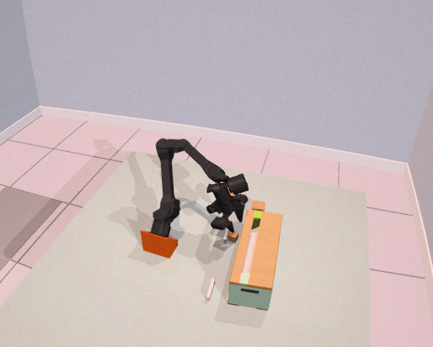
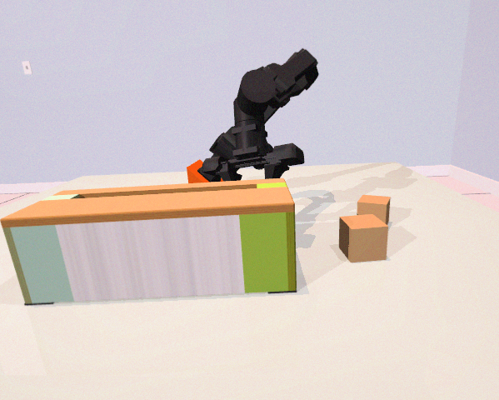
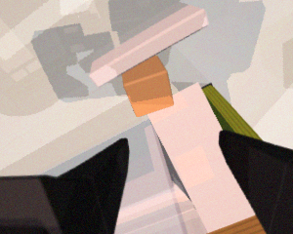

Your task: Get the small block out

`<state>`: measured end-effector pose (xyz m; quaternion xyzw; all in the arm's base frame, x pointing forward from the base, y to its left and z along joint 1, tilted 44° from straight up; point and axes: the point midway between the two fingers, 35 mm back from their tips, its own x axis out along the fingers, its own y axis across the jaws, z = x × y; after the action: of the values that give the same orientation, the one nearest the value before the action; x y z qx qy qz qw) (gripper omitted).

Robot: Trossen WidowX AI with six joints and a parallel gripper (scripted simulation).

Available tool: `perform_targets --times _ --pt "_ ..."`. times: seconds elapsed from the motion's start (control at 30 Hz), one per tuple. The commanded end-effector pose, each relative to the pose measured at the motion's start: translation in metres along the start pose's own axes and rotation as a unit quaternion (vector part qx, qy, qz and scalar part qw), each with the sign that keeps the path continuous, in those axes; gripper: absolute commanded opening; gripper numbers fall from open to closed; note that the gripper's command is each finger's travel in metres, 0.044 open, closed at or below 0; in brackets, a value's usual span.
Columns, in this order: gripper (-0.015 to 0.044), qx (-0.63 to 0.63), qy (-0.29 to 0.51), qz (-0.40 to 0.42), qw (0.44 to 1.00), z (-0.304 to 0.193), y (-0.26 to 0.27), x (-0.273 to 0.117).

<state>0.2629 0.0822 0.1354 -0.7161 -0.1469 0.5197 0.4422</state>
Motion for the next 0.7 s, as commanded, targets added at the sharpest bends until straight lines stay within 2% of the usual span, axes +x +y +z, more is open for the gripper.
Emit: perform_targets --times 0.0,0.67 --pt "0.0285 -0.203 0.01 0.001 0.979 -0.002 0.002 0.003" --pt "0.0285 -0.203 0.009 0.002 0.979 0.001 0.004 0.014"
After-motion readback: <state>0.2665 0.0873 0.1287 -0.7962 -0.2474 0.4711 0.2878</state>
